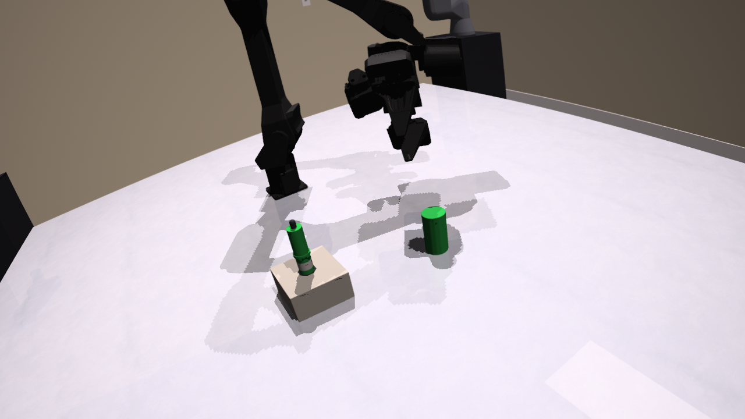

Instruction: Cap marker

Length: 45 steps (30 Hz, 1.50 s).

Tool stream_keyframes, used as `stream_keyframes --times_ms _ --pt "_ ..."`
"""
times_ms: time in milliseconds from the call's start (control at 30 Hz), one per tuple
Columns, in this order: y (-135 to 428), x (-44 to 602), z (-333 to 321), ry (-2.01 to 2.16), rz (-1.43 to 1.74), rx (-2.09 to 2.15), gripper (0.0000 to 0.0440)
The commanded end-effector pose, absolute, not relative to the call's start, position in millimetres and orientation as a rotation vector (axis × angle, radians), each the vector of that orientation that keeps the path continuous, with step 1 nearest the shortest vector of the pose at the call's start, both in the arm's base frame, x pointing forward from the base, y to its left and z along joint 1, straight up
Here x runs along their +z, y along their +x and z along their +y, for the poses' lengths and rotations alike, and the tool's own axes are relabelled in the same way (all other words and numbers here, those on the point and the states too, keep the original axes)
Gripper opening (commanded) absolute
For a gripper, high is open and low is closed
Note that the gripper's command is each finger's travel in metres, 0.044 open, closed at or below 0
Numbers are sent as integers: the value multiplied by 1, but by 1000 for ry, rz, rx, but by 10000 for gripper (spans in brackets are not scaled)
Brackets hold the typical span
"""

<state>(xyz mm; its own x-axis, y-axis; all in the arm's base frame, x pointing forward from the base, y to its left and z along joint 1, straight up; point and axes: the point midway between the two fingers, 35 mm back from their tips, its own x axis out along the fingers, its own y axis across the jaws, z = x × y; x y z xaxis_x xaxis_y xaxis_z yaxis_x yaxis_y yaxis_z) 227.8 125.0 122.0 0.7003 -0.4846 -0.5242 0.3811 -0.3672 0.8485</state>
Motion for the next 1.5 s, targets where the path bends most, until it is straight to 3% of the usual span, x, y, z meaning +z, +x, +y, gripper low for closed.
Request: stream_keyframes --times_ms 0,1467 --pt "235 127 127 1726 -85 -934 256" --pt "314 153 105 1810 -145 -1309 297"
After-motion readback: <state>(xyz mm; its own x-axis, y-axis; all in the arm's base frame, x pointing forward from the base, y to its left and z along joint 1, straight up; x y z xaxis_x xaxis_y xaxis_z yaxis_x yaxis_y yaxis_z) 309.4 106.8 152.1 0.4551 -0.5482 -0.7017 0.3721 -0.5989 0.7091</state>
